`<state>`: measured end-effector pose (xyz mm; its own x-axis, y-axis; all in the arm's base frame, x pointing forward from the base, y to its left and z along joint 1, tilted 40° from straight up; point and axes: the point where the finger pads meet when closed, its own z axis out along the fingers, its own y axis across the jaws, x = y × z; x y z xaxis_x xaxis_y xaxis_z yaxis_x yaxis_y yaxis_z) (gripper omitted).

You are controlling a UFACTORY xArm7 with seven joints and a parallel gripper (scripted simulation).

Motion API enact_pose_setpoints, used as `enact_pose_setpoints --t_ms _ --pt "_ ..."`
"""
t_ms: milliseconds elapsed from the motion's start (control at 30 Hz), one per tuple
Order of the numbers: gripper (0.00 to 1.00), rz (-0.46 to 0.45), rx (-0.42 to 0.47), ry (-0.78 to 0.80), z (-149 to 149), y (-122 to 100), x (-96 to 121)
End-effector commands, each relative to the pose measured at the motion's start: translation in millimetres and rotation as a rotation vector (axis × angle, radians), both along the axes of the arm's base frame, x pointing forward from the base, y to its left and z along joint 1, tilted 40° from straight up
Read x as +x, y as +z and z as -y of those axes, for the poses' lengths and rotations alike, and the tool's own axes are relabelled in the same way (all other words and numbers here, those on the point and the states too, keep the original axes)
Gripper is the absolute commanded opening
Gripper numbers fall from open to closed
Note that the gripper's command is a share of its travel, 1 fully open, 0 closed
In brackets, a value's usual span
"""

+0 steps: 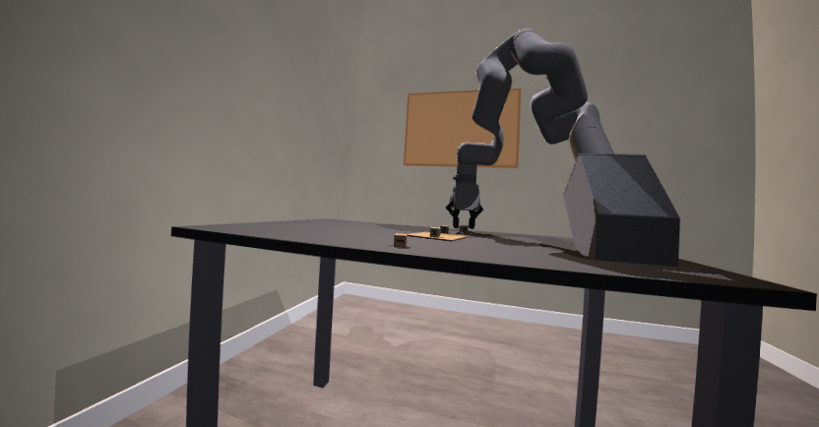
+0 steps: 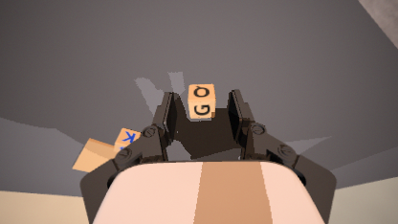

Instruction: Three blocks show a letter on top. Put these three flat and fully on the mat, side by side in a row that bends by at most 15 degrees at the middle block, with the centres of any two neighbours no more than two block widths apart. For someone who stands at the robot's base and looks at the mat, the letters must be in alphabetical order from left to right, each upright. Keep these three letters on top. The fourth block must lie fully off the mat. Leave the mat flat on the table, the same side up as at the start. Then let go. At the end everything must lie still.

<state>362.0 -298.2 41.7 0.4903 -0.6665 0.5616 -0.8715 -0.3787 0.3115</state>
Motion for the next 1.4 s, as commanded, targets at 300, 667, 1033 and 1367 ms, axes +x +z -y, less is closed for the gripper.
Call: enact_pose_setpoints --t_ms 300,667,1033,1367 --pt "0.63 0.003 -0.001 0.003 5.8 -6.0 1.8" --pt "0.63 0.003 -0.001 0.003 5.8 -6.0 1.8" --pt "0.63 0.003 -0.001 0.003 5.8 -6.0 1.8" --pt "0.63 0.003 -0.001 0.003 5.8 -6.0 1.8"
